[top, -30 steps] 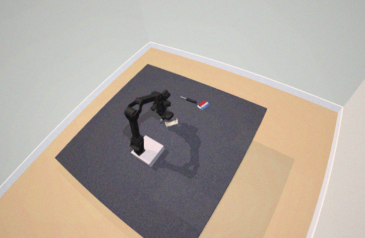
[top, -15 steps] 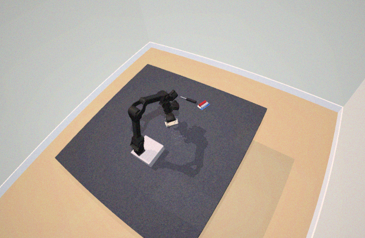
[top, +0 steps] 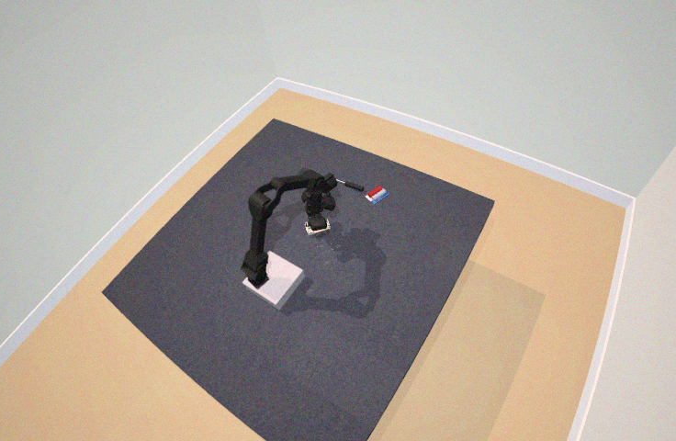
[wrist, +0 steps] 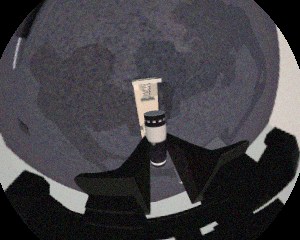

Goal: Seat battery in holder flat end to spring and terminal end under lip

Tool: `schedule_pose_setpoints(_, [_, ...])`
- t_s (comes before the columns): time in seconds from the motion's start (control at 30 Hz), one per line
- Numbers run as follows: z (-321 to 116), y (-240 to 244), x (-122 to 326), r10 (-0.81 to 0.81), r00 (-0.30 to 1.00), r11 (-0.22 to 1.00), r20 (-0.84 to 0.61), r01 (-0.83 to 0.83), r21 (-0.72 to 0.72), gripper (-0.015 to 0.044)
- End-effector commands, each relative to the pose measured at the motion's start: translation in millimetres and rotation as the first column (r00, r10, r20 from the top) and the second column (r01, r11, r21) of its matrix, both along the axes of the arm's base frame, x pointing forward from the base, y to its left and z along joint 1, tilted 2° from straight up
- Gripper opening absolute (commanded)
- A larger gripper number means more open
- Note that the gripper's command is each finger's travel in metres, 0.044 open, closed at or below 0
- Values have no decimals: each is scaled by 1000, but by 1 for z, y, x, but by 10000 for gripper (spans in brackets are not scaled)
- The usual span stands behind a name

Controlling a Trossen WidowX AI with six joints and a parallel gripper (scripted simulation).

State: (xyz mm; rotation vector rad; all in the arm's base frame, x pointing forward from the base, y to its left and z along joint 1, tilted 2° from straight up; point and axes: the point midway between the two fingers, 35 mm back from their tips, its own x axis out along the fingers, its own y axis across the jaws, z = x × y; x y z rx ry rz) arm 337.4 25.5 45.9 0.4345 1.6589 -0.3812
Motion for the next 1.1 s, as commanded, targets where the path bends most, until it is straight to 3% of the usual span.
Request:
schedule_pose_setpoints(0.0, [-8,1,1,9,999,1000,-50,-7,30,70])
schedule_pose_setpoints(1.07, [-20,-2,8,29,976,994,-217,-4,112,70])
